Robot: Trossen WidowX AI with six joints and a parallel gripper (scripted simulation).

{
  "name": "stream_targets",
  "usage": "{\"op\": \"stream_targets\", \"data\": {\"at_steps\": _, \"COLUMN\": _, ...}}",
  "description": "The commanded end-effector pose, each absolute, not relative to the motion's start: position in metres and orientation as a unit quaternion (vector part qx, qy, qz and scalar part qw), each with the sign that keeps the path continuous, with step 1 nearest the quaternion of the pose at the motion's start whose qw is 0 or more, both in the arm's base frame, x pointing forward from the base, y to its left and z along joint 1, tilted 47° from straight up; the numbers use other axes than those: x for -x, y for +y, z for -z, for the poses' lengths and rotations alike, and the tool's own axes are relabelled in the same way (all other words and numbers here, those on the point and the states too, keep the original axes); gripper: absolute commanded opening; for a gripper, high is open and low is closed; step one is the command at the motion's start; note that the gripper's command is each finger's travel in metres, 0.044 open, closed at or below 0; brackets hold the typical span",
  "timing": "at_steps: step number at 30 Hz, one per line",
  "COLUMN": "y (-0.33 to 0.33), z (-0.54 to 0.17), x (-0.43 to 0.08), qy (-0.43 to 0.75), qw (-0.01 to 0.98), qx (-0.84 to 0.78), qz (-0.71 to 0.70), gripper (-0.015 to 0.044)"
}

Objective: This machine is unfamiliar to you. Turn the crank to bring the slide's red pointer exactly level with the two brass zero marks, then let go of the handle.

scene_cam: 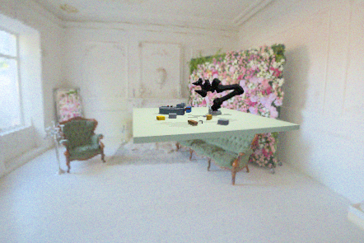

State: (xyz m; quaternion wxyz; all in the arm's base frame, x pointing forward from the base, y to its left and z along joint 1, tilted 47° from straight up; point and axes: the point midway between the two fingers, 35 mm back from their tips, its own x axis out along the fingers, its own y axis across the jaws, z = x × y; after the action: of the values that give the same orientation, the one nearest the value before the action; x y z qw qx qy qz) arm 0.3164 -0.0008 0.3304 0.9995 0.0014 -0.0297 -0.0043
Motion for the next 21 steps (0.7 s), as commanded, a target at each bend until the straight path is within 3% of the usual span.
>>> {"op": "stream_targets", "data": {"at_steps": 1, "y": -0.001, "z": -0.330, "x": -0.317, "qy": -0.028, "qw": 1.000, "qx": -0.001, "qz": 0.004, "gripper": 0.0426}}
{"op": "stream_targets", "data": {"at_steps": 21, "y": -0.053, "z": -0.232, "x": -0.387, "qy": 0.209, "qw": 0.977, "qx": -0.005, "qz": -0.029, "gripper": 0.0440}}
